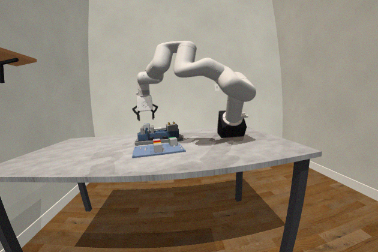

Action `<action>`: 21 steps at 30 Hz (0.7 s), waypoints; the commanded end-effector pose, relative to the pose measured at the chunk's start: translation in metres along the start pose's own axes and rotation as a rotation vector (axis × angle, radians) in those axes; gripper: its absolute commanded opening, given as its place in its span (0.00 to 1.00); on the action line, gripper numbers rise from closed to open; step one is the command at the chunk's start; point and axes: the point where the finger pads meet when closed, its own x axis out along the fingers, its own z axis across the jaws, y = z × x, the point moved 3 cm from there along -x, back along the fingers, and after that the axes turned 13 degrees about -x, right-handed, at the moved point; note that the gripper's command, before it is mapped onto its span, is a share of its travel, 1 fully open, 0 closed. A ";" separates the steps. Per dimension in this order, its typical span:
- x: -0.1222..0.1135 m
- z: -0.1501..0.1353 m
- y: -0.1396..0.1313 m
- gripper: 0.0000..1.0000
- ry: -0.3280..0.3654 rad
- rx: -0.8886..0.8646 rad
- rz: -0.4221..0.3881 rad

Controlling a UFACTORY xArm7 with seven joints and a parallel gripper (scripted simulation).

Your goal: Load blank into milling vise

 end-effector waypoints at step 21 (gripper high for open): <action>-0.089 0.000 0.001 1.00 0.005 0.000 0.008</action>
